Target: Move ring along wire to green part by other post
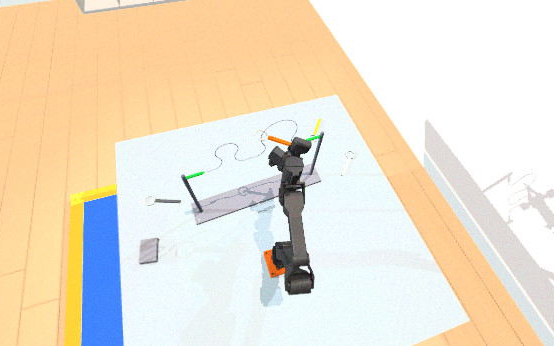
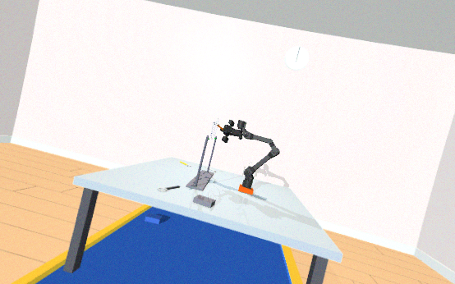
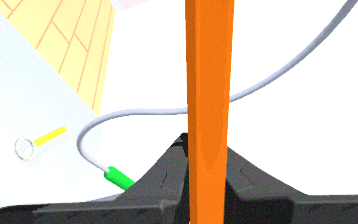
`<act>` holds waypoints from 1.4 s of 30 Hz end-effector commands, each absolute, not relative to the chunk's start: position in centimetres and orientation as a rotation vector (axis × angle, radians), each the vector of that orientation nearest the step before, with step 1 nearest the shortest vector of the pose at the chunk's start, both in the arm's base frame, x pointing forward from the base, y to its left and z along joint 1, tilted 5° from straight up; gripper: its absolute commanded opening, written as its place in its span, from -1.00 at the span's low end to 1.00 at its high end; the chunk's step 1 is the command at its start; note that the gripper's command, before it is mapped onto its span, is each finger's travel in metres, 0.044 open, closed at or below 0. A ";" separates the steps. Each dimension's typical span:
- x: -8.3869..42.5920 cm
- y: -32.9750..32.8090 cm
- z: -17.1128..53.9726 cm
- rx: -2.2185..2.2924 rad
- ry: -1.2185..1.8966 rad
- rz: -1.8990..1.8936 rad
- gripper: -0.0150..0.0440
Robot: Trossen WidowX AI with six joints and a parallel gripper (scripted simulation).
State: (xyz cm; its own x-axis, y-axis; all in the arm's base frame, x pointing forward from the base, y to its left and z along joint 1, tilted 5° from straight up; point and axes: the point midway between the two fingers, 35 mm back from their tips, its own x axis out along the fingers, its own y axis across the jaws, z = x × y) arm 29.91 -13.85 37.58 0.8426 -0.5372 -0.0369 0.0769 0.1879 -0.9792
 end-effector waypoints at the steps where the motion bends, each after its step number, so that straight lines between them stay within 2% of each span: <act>1: 29.9 -13.9 37.8 -1.387 0.406 -0.466 -1.00; 42: 30.0 -13.8 39.8 -1.931 0.289 -0.573 -1.00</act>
